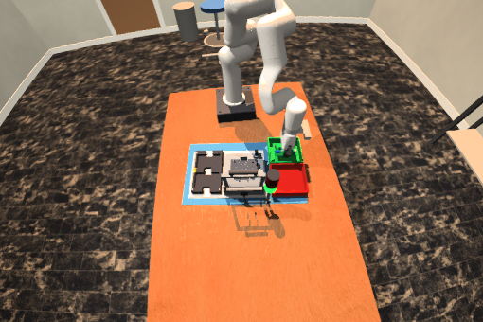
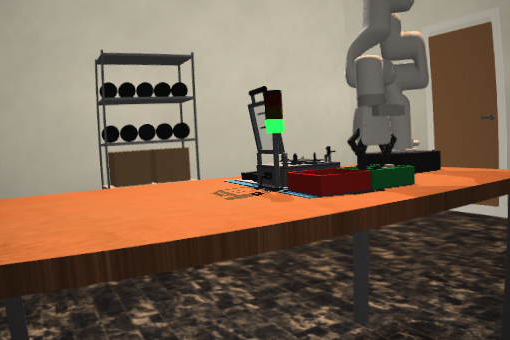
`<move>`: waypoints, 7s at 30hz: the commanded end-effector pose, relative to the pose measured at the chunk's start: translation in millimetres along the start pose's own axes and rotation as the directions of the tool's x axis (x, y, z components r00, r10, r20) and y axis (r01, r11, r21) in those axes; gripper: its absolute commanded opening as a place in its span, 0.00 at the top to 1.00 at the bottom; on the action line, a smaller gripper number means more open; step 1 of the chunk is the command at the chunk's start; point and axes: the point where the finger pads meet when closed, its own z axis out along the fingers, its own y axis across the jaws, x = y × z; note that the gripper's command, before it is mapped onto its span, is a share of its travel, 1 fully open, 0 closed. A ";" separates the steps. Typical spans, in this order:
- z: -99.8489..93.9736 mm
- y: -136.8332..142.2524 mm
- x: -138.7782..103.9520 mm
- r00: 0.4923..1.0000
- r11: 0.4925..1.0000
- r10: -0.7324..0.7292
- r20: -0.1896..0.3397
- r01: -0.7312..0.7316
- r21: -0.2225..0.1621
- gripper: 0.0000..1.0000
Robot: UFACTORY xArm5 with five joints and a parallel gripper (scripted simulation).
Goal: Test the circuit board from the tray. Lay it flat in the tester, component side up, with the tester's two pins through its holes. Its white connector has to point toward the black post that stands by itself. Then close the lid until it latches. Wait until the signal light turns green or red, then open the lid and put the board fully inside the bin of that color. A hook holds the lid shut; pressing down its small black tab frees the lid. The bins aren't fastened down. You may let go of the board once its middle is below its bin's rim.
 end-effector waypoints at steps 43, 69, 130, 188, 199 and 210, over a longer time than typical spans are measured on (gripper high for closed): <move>27.6 1.6 1.5 1.000 1.000 0.000 -0.003 0.000 -0.003 0.21; 29.1 1.6 1.5 1.000 1.000 0.000 -0.003 0.000 -0.003 0.21; 33.1 1.6 1.5 1.000 1.000 0.000 -0.003 0.000 -0.003 0.21; 34.5 1.6 1.5 1.000 1.000 0.000 -0.003 0.000 -0.003 0.21; 34.5 1.6 1.5 1.000 1.000 0.000 -0.003 0.000 -0.003 0.00; 34.5 1.6 1.5 1.000 1.000 0.000 -0.003 0.000 -0.003 0.00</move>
